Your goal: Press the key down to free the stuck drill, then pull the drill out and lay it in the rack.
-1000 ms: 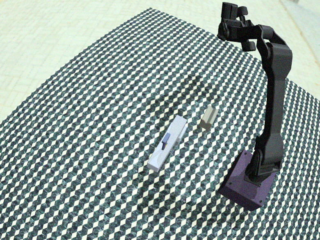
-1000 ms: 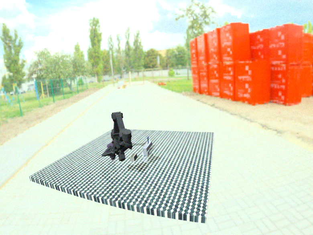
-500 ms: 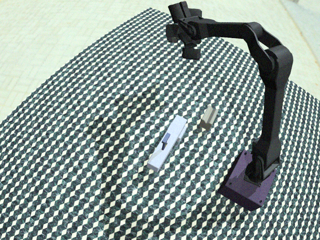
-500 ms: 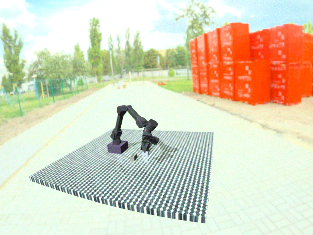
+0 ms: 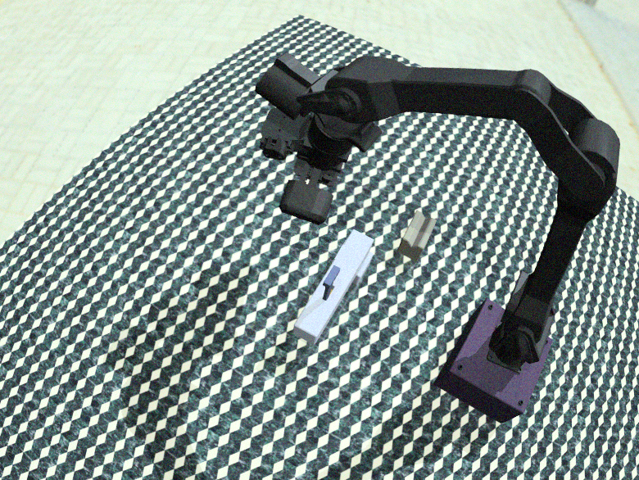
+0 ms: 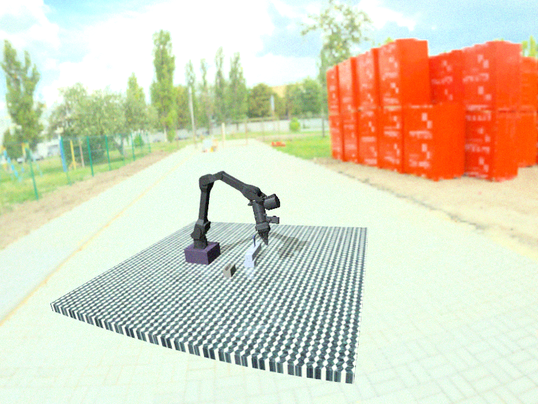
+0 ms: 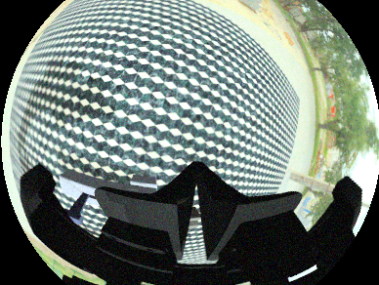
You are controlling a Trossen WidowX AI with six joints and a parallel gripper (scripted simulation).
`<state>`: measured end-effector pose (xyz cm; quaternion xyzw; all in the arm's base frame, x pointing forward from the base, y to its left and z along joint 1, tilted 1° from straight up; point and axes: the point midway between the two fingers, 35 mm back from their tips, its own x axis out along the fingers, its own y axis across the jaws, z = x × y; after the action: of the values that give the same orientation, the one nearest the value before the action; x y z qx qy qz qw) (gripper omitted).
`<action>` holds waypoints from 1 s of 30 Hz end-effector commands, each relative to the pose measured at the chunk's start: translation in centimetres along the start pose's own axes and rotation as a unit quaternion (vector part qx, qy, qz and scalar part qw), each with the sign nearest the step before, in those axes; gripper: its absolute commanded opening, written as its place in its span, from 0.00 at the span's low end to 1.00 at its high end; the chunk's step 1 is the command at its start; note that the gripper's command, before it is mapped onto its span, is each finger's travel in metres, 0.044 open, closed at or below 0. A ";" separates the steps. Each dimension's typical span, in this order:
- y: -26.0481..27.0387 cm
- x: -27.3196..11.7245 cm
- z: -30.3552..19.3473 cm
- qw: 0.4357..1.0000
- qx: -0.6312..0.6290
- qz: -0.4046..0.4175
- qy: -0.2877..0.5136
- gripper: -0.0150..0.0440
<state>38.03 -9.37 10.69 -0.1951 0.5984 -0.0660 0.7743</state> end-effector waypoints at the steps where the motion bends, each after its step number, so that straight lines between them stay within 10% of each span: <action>1: 6.1 -2.7 -1.6 0.995 0.049 0.085 0.027 0.25; 7: 13.1 -7.0 -5.4 0.972 0.115 0.176 0.103 0.25; 30: 13.9 -5.8 -5.9 0.971 0.117 0.178 0.106 0.25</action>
<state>29.02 3.92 9.69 0.0106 0.6905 -0.0160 0.7231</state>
